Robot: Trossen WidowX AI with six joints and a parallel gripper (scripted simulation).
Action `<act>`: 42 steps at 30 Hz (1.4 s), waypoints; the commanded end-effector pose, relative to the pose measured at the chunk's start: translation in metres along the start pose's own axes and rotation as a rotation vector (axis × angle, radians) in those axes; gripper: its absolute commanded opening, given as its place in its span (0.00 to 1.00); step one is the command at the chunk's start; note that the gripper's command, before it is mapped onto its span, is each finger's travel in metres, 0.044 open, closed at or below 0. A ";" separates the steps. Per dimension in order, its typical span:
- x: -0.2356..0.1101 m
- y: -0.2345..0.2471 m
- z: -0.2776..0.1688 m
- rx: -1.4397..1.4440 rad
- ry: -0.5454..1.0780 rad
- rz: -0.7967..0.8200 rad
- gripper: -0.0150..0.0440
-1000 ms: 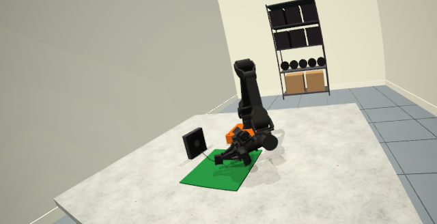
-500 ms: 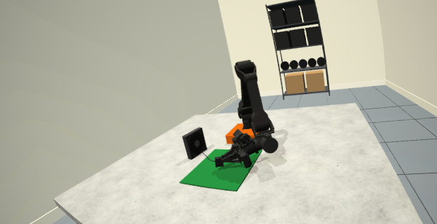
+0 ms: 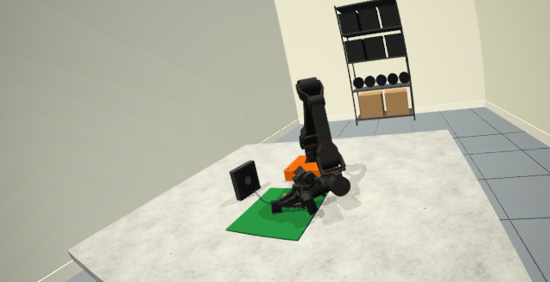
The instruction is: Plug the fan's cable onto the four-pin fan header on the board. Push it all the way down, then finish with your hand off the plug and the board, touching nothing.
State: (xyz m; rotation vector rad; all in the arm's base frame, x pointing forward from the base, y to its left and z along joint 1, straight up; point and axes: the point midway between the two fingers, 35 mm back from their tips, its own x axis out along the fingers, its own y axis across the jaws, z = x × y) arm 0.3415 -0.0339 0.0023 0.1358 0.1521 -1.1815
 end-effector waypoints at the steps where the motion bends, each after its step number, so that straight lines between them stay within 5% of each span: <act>1: 0.001 0.000 -0.004 -0.002 -0.003 -0.001 0.25; 42: 0.000 0.000 -0.001 0.000 0.000 0.000 0.25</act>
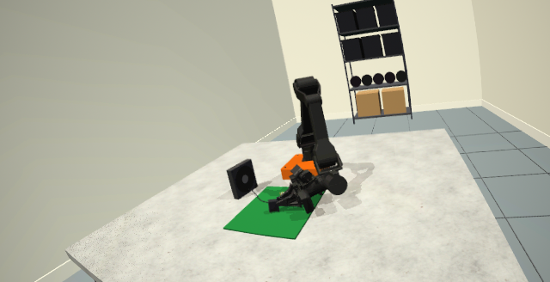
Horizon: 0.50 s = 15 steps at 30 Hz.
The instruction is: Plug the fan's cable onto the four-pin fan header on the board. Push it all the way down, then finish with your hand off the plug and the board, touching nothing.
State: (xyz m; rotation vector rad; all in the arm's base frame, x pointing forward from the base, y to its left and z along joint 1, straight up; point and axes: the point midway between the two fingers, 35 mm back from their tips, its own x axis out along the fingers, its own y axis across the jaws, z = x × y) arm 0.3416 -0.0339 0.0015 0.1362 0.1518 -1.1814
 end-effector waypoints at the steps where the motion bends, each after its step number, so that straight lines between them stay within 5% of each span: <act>1: 0.000 0.000 0.000 -0.001 0.000 0.000 0.25; 4: 0.000 0.000 0.000 -0.001 0.000 0.000 0.25; 9: 0.000 0.000 0.000 -0.001 0.000 0.000 0.48; 15: 0.000 0.000 0.000 -0.001 0.000 0.000 0.49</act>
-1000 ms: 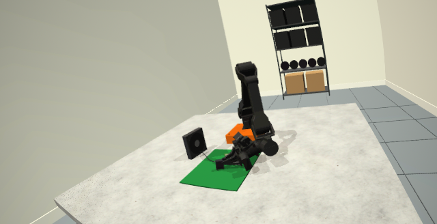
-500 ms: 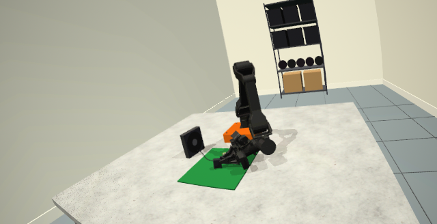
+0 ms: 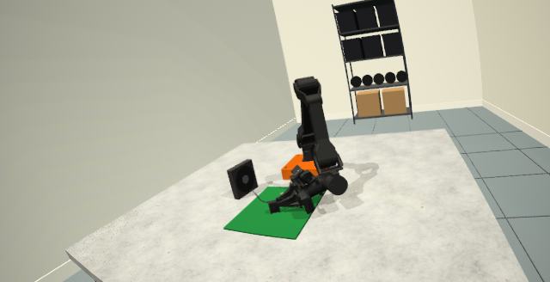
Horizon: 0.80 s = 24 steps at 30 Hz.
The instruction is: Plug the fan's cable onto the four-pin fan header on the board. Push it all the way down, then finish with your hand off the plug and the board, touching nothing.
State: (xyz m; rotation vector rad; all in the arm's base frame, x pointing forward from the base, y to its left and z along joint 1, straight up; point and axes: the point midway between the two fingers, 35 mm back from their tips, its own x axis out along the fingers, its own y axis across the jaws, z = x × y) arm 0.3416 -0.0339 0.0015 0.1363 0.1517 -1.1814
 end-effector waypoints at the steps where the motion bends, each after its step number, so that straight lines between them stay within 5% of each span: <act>1: 0.000 0.000 0.000 -0.001 0.000 0.000 0.49; 24: -0.006 0.002 -0.002 -0.001 0.012 0.006 0.49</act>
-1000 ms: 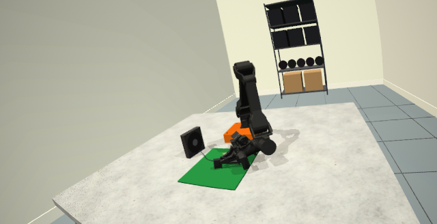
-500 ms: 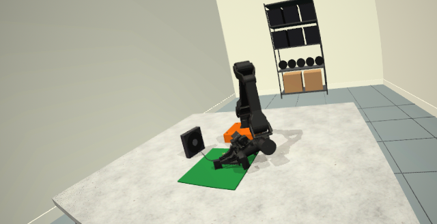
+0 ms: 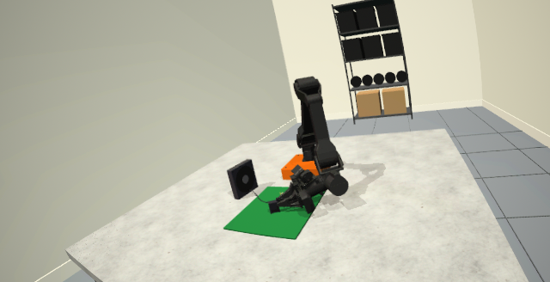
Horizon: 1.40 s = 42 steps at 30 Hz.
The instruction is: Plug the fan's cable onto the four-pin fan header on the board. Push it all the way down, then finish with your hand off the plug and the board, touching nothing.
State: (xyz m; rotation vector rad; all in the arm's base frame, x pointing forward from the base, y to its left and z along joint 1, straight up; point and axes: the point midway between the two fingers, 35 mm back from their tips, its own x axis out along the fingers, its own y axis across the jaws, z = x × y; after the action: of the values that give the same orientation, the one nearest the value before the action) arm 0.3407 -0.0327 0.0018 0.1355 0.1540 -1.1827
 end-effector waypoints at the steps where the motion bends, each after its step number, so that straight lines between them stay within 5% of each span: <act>1: -0.007 0.002 -0.002 0.001 0.014 0.009 0.49; 42: -0.091 0.000 0.033 0.000 0.020 0.003 0.49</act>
State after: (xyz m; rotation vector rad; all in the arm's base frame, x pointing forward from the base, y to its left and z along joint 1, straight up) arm 0.3120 0.0381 0.0447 0.1533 0.1781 -1.1758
